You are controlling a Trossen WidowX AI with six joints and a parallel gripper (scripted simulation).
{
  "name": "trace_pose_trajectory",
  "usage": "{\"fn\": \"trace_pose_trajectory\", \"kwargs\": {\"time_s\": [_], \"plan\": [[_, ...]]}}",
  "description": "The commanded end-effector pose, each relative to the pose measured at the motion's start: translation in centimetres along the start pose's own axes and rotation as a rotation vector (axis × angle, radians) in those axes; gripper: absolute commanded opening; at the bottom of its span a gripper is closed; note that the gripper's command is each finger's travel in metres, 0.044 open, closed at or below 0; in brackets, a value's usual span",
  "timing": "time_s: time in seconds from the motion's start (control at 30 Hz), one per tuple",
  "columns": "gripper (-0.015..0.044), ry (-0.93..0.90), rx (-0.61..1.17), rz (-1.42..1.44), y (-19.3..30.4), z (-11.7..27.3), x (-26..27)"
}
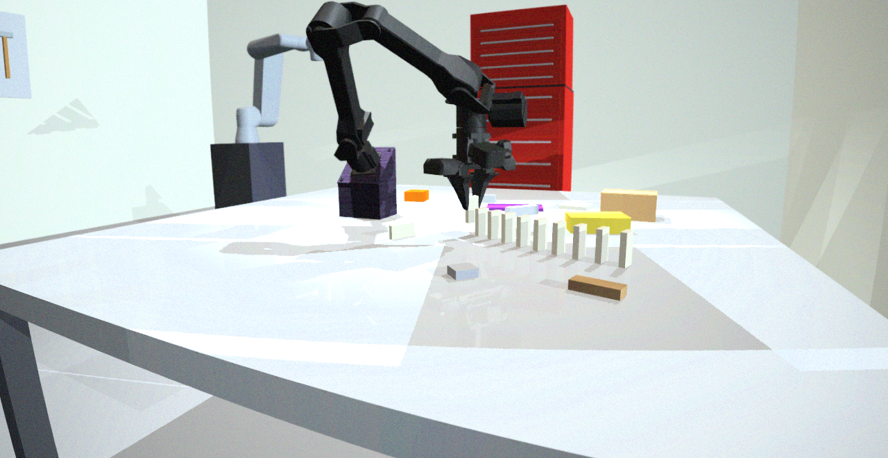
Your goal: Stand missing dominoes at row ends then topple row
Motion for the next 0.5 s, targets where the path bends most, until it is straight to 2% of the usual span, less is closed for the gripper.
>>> {"fn": "trace_pose_trajectory", "kwargs": {"time_s": [0.0, 0.37, 0.47], "plan": [[0.0107, 0.009, -0.005, 0.008, 0.27, -1.44, -0.30], [0.0107, 0.009, -0.005, 0.008, 0.27, -1.44, -0.30], [0.0186, 0.009, -0.005, 0.008, 0.27, -1.44, -0.30]]}}
Point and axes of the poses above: the point midway between the two fingers, 35 mm back from their tips, its own z axis back along the fingers, its own x axis across the jaws, y = z × x, the point moved 5 cm from there along z, back along the fingers, and after that the axes turned 4 degrees about -z, right-handed, at the moved point
